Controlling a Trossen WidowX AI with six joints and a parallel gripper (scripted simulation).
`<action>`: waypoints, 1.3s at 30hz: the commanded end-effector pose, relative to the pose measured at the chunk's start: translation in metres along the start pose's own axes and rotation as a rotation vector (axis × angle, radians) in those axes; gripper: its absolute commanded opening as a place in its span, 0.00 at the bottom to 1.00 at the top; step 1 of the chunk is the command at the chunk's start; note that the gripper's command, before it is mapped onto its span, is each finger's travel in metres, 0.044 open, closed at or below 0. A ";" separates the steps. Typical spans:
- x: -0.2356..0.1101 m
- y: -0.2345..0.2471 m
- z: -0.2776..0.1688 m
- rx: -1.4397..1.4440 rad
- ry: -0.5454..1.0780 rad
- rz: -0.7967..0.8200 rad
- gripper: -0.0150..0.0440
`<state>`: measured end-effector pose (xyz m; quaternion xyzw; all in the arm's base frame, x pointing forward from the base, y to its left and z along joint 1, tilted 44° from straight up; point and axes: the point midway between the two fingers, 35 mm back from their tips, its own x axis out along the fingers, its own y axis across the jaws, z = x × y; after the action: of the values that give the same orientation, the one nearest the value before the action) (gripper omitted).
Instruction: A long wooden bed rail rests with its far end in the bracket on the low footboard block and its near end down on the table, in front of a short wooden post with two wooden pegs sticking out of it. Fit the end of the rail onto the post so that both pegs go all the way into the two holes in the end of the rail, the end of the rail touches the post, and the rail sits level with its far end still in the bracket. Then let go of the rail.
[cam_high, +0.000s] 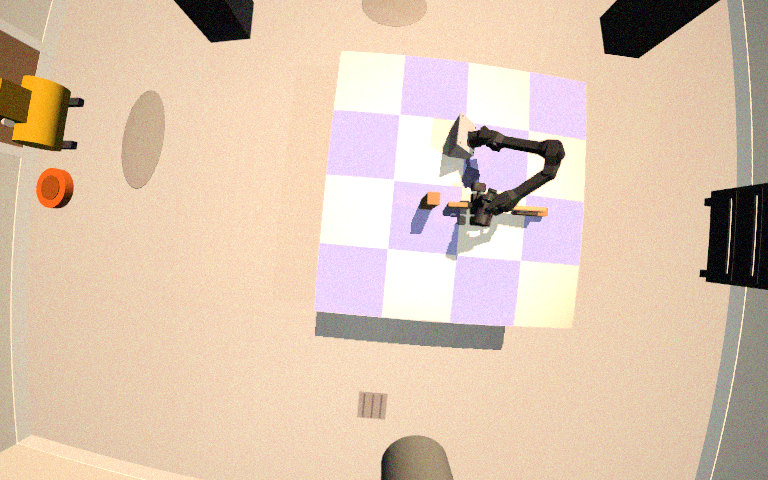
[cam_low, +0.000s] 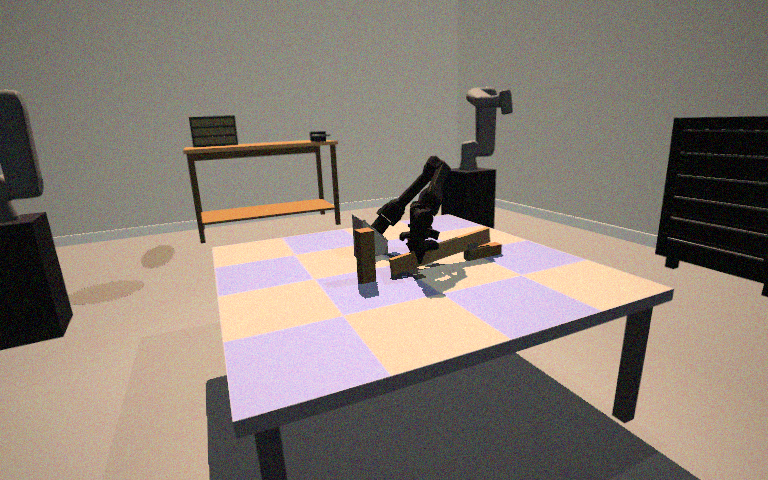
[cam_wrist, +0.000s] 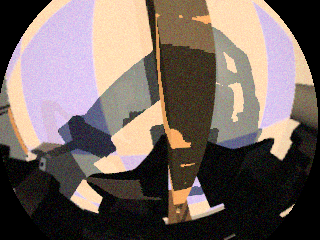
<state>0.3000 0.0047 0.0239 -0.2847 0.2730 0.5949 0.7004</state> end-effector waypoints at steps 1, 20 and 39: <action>0.000 0.000 0.000 0.003 -0.004 -0.001 0.25; -0.006 -0.001 0.000 0.003 -0.003 -0.001 0.25; -0.016 -0.004 0.000 0.003 -0.003 -0.001 0.25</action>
<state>0.2984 -0.0023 0.0313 -0.2810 0.2777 0.5992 0.6964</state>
